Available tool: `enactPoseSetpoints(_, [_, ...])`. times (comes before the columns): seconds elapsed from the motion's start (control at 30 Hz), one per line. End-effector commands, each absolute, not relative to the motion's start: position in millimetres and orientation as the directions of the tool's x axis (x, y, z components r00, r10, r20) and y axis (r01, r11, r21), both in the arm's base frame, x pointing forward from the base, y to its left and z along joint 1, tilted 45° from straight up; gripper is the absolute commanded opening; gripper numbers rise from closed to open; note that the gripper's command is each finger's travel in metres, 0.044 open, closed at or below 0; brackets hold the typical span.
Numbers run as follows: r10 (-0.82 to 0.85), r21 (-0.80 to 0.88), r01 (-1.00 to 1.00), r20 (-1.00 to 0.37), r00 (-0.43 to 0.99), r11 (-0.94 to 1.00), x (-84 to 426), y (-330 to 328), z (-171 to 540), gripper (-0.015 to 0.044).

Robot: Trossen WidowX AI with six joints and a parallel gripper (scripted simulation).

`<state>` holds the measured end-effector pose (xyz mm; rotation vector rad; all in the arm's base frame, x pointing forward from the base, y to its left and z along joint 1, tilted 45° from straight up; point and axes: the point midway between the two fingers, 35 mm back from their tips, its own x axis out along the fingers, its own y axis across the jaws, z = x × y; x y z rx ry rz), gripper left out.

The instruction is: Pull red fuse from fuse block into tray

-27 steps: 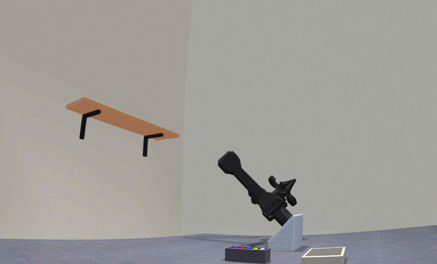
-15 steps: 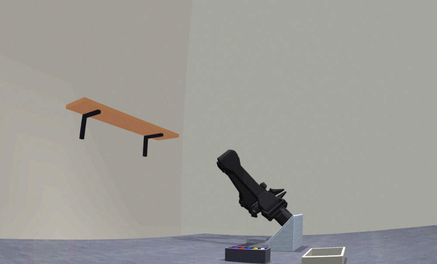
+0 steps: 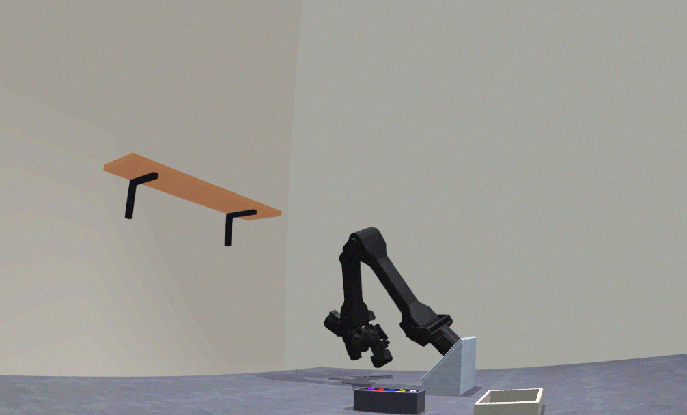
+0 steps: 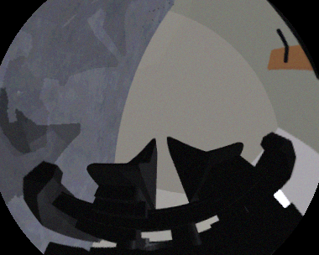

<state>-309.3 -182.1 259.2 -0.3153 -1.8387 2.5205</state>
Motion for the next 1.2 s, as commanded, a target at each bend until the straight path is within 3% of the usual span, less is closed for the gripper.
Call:
enactPoseSetpoints(0.0, [-0.11, -0.912, 0.179, -0.148, -0.983, -0.369, -275.9, -233.8, 277.1, 0.0074])
enactPoseSetpoints(0.23, [-0.458, -0.852, 0.329, -0.12, -0.881, -0.408, -198.1, -303.8, 300.2, 0.0074])
enactPoseSetpoints(0.6, [-0.831, -0.748, 0.606, -0.137, -0.54, -0.27, -38.5, -364.9, 307.1, 0.0074])
enactPoseSetpoints(0.9, [-0.952, -0.632, 0.775, -0.241, -0.19, 0.005, 98.9, -363.0, 283.2, 0.0074])
enactPoseSetpoints(1.17, [-0.899, -0.595, 0.743, -0.437, 0.019, 0.305, 200.0, -317.9, 223.3, 0.0074])
